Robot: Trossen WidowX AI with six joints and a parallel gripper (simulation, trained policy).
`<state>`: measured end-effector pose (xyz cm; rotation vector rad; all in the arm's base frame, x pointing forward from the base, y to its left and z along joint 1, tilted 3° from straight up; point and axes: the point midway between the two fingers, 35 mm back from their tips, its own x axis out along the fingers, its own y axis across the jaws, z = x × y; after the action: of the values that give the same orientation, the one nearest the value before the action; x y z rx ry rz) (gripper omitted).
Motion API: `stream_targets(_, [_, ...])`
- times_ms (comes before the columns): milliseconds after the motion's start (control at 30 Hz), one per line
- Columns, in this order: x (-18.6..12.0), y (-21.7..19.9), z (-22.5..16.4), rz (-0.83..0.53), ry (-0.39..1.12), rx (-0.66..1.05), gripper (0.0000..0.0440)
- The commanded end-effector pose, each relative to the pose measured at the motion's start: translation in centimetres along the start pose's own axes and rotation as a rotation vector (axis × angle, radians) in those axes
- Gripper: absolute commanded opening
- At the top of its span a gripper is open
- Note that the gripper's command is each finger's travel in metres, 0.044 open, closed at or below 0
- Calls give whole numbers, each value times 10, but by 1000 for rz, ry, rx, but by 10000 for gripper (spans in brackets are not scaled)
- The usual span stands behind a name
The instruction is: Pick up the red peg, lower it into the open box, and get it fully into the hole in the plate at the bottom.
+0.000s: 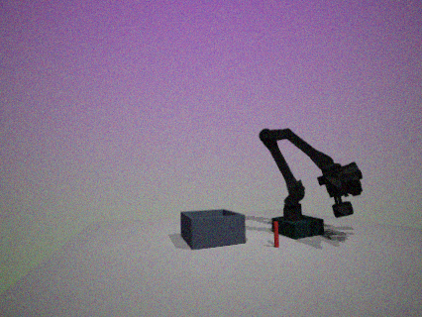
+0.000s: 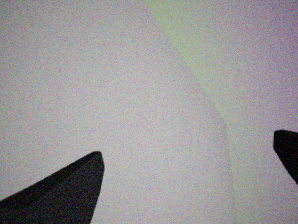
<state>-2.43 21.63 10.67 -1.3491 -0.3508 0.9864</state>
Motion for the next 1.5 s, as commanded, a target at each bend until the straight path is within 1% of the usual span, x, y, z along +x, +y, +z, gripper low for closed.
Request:
stream_targets(0, [6, -8, 1, 34, 47, 117, 440])
stream_targets(267, [22, -22, -9, 88, 179, 359, 440])
stream_targets(700, [43, -40, -40, 125, 430, 742, 440])
stream_targets(1067, [52, -52, -70, 107, 648, 1064, 440])
stream_targets(1467, [55, -62, -103, 42, 895, 1406, 440])
